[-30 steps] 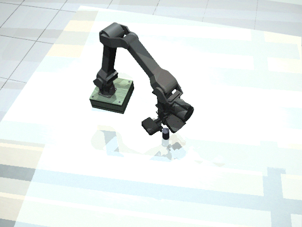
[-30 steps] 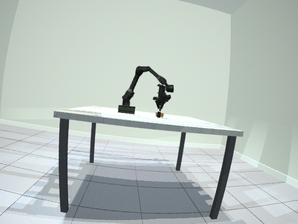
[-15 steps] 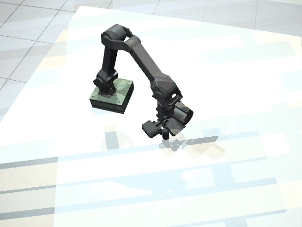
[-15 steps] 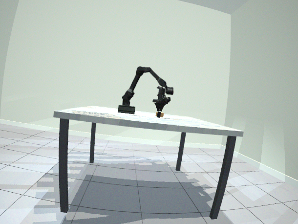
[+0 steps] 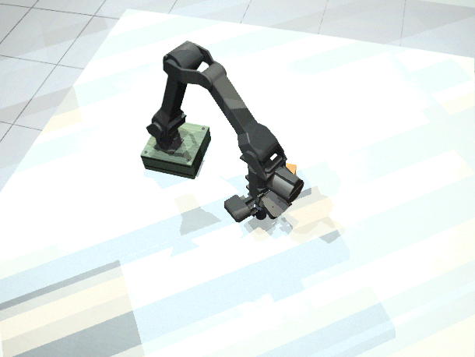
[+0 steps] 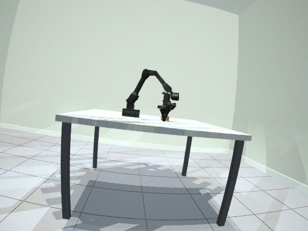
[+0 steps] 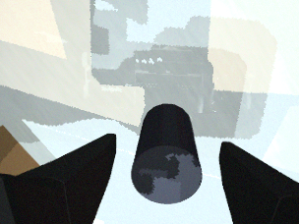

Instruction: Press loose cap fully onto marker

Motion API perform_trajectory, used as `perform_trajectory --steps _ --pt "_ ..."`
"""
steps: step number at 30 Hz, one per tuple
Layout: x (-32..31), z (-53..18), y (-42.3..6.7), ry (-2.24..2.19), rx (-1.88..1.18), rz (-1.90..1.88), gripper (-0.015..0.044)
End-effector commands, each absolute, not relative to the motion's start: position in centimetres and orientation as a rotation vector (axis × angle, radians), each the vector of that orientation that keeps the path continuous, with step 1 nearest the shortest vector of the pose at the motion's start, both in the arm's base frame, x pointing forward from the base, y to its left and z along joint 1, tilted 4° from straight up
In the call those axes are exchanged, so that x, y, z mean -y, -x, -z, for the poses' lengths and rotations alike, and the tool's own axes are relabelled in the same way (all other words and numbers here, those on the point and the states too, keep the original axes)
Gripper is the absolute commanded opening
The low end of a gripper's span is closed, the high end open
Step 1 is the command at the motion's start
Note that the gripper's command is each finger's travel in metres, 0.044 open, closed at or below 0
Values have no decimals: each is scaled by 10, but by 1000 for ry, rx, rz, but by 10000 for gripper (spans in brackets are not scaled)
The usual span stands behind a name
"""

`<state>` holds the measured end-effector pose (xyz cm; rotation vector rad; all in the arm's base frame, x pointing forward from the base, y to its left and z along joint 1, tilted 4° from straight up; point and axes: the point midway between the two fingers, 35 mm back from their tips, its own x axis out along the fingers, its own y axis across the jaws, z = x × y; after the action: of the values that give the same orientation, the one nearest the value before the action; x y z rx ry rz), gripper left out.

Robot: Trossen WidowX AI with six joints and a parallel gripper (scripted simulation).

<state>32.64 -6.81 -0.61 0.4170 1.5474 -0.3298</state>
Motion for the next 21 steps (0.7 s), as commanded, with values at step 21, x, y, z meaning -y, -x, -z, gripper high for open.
perform_trajectory --steps 21 --pt "66 22 -324 -424 -1555 331 85"
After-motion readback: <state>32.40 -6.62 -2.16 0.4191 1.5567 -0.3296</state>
